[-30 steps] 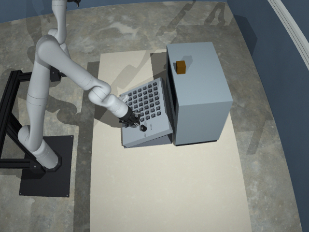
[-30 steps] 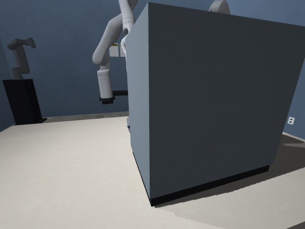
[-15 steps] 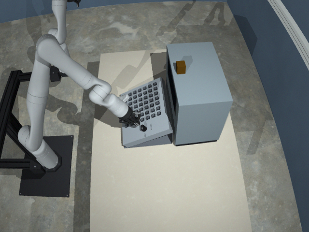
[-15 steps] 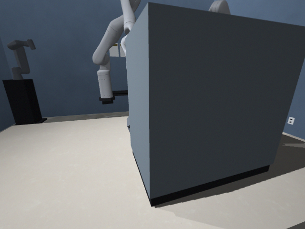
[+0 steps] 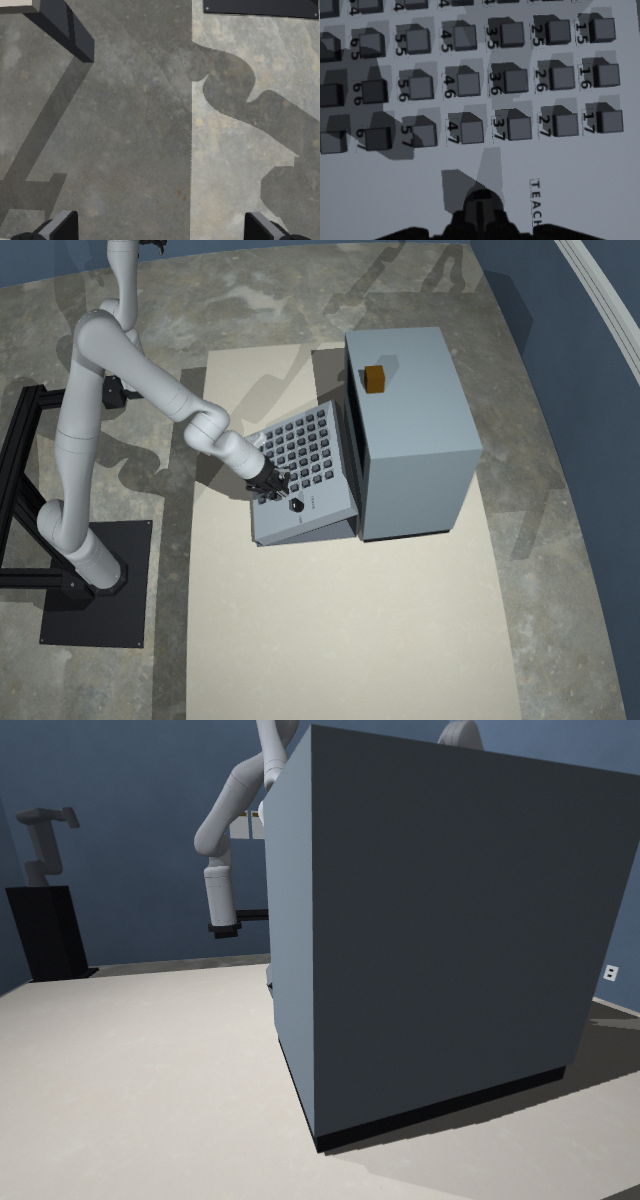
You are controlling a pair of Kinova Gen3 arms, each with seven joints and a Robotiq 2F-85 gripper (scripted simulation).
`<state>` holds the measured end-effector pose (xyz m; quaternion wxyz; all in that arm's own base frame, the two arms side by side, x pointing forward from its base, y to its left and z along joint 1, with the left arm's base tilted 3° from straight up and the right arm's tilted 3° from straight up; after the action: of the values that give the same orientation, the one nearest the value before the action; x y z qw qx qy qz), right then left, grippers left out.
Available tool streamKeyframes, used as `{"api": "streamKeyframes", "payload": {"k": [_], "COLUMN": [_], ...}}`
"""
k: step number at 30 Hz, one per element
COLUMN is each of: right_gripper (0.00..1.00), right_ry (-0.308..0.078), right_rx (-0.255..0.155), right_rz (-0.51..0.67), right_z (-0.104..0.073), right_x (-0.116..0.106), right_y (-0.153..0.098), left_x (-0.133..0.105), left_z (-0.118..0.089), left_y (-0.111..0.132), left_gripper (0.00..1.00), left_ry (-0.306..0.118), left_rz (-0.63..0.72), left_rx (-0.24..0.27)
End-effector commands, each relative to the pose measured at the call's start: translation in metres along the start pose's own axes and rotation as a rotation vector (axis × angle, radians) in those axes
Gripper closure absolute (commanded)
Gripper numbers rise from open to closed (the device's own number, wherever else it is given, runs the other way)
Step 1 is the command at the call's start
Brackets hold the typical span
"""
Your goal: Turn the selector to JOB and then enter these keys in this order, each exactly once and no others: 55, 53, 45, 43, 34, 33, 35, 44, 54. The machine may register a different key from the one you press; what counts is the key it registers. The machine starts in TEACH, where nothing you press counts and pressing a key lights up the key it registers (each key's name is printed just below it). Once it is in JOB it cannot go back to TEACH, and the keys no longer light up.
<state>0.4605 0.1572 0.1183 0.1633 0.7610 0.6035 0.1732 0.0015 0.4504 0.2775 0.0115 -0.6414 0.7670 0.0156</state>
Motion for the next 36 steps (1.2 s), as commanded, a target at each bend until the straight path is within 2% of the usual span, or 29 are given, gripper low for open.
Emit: {"api": "streamKeyframes", "payload": {"k": [1, 7, 9, 15, 20, 24, 36], "right_gripper": [0.903, 0.903, 0.903, 0.903, 0.903, 0.903, 0.903], "right_ry": [-0.001, -0.001, -0.001, -0.001, -0.001, -0.001, -0.001], "right_rx": [0.000, 0.000, 0.000, 0.000, 0.001, 0.001, 0.001], "right_rz": [-0.006, -0.023, -0.023, -0.042, -0.052, -0.055, -0.055], "right_z": [0.002, 0.007, 0.007, 0.013, 0.016, 0.017, 0.022], "right_x": [0.016, 0.059, 0.059, 0.105, 0.130, 0.136, 0.136], "right_y": [-0.007, -0.028, -0.028, -0.051, -0.064, -0.067, -0.067], "left_x": [0.000, 0.000, 0.000, 0.000, 0.000, 0.000, 0.000], "left_z": [-0.001, -0.001, -0.001, -0.001, -0.001, -0.001, -0.001], "left_y": [0.000, 0.000, 0.000, 0.000, 0.000, 0.000, 0.000], "left_gripper": [0.002, 0.002, 0.002, 0.002, 0.002, 0.002, 0.002], "left_ry": [-0.002, -0.002, -0.002, -0.002, -0.002, -0.002, -0.002], "left_rz": [0.000, 0.000, 0.000, 0.000, 0.000, 0.000, 0.000], "left_rx": [0.000, 0.000, 0.000, 0.000, 0.000, 0.000, 0.000]}}
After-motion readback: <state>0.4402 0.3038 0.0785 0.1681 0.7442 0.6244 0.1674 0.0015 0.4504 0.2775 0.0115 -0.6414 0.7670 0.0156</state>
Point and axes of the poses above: on each arm, the point where the finger pads meet when closed, its own z axis out along the fingers, its own y axis across the jaws, x = y × z, the point moved 6 cm from there along -z, back along the fingers, and after that the axes turned 10 degrees about z, right-handed, at the moved point
